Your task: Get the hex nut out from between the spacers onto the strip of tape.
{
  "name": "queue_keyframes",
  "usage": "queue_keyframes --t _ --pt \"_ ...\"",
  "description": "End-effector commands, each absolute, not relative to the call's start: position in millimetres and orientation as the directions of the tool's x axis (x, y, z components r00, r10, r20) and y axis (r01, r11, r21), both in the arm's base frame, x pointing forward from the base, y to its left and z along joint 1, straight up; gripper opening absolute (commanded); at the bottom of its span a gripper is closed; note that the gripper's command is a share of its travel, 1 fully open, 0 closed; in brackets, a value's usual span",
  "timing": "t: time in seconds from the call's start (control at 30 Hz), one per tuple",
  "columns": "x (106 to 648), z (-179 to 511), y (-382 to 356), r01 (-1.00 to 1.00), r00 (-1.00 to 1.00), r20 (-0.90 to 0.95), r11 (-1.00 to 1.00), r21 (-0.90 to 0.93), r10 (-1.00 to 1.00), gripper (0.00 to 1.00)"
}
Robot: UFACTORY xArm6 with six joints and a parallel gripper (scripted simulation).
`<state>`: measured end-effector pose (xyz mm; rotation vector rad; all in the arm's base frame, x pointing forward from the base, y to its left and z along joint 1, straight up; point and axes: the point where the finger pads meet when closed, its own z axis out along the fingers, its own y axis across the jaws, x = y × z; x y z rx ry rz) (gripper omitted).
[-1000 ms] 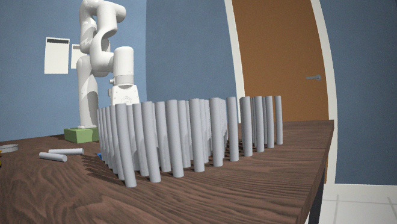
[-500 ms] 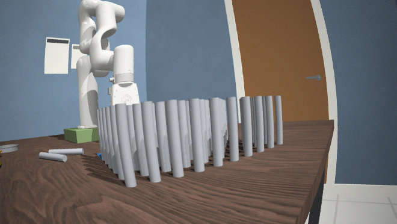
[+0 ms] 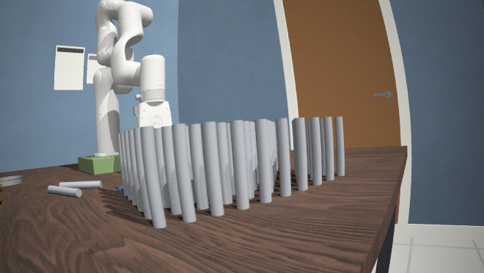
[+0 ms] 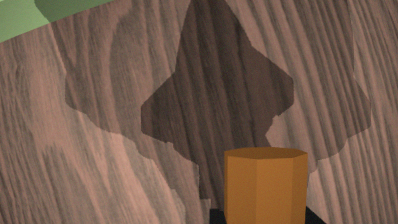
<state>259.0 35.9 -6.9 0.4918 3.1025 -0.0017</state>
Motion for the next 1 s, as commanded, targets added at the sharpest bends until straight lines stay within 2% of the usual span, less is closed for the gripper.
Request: queue_keyframes --t 0.0,0.97 --pt "261.8 -6.2 40.8 0.309 -0.951 -0.003 0.951 0.000 0.309 0.00" --pt "274.6 -6.3 80.4 0.309 -0.951 -0.003 0.951 0.000 0.309 0.00"
